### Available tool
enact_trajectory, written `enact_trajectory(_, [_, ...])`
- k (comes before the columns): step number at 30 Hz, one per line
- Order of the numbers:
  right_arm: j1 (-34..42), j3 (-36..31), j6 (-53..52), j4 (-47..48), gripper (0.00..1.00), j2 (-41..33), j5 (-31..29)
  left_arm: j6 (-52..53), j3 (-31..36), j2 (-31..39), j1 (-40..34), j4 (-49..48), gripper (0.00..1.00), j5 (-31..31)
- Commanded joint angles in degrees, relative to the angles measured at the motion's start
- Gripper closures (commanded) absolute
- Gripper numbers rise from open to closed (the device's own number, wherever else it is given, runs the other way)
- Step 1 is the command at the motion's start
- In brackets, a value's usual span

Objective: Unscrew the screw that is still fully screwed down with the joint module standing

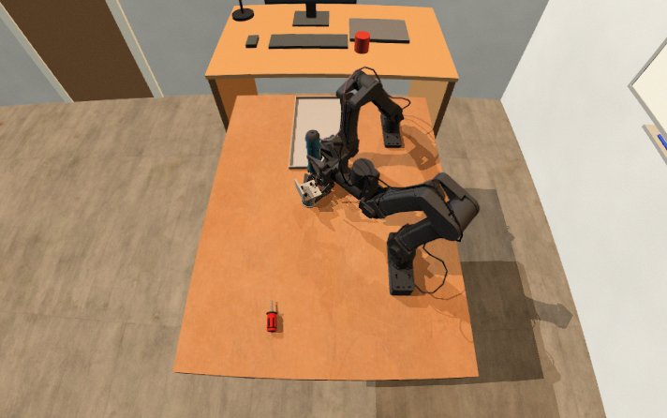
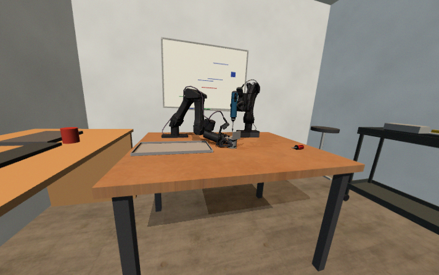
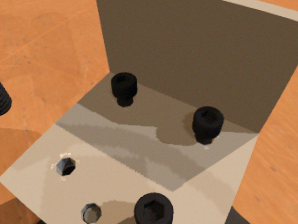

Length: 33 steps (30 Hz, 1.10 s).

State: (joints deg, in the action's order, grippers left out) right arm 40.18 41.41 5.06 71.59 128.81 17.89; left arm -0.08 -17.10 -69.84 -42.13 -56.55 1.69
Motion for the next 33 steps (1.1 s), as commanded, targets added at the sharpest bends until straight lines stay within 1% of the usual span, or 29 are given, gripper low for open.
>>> enact_trajectory(1, [0.33, -0.94, -0.44, -1.13, 0.41, 0.63, 0.41, 0.3, -3.76, 2.67, -0.34, -4.58, 0.58, 0.36])
enact_trajectory(22, [0.33, -0.94, -0.44, -1.13, 0.41, 0.63, 0.41, 0.3, -3.9, 2.25, -0.35, -4.36, 0.58, 0.42])
enact_trajectory(33, [0.33, -0.94, -0.44, -1.13, 0.41, 0.63, 0.41, 0.3, -5.27, 4.86, -0.29, -1.17, 0.58, 0.31])
